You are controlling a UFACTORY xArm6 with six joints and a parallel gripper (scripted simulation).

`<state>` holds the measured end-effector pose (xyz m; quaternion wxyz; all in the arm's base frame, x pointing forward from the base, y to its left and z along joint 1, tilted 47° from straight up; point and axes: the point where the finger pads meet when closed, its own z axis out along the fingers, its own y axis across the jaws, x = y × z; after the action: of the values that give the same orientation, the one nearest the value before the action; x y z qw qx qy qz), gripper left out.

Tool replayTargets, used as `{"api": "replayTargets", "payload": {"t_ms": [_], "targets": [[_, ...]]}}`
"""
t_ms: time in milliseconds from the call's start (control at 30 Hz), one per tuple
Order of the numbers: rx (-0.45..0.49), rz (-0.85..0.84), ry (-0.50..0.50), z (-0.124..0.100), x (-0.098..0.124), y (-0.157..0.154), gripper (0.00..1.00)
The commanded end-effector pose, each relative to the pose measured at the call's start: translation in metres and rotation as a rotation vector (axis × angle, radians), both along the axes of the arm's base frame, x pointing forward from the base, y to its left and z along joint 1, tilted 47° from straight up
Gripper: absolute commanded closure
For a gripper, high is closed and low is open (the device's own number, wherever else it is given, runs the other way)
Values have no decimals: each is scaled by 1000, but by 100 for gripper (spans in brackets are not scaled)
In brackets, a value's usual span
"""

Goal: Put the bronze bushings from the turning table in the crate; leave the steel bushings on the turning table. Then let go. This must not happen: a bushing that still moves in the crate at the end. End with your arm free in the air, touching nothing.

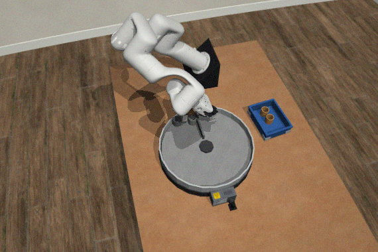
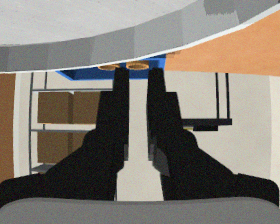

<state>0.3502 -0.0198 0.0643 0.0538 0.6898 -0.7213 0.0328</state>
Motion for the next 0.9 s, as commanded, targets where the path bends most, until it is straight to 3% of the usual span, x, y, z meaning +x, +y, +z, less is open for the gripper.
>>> {"api": "replayTargets", "payload": {"t_ms": [0, 233, 867], "targets": [[5, 3, 0, 32, -1, -27, 90], [5, 3, 0, 66, -4, -59, 90], [5, 3, 0, 67, -4, -61, 90]]}}
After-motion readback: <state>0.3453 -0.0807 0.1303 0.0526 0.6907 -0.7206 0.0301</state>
